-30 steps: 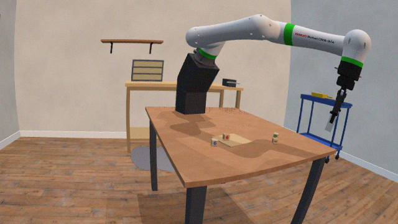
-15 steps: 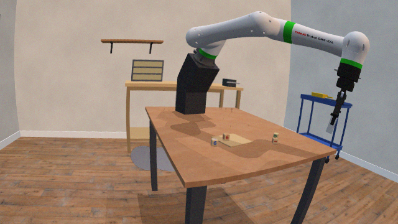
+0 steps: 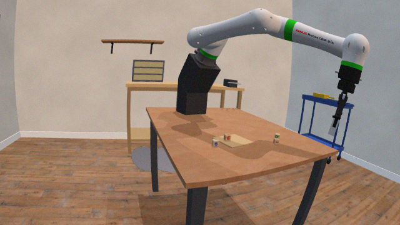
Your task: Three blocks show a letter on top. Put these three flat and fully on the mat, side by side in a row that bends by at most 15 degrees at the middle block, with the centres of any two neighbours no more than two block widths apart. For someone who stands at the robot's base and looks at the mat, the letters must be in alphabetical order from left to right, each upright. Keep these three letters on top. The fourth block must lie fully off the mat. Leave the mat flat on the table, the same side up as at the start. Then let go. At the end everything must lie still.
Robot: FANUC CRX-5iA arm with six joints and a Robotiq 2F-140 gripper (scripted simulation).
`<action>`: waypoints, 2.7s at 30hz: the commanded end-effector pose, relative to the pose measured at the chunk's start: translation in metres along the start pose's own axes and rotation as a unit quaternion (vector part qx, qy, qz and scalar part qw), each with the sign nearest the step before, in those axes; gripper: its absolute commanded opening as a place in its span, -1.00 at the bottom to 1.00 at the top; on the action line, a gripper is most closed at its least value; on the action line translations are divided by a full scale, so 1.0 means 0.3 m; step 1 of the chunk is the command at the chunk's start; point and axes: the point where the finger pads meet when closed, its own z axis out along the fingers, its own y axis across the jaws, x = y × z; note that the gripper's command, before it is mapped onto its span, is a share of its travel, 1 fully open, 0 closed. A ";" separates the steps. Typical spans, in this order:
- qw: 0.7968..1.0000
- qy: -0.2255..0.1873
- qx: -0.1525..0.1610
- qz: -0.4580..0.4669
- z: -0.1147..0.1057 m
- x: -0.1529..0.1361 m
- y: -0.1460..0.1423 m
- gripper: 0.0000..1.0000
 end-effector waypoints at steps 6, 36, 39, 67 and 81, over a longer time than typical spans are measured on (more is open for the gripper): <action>1.000 0.011 -0.001 -0.009 0.020 0.007 -0.024 1.00; 0.998 0.053 -0.002 -0.040 0.100 -0.019 -0.118 1.00; 0.998 0.053 -0.002 -0.040 0.100 -0.019 -0.118 1.00; 0.995 0.083 -0.003 -0.062 0.149 -0.082 -0.182 1.00; 0.992 0.102 -0.003 -0.074 0.176 -0.140 -0.219 1.00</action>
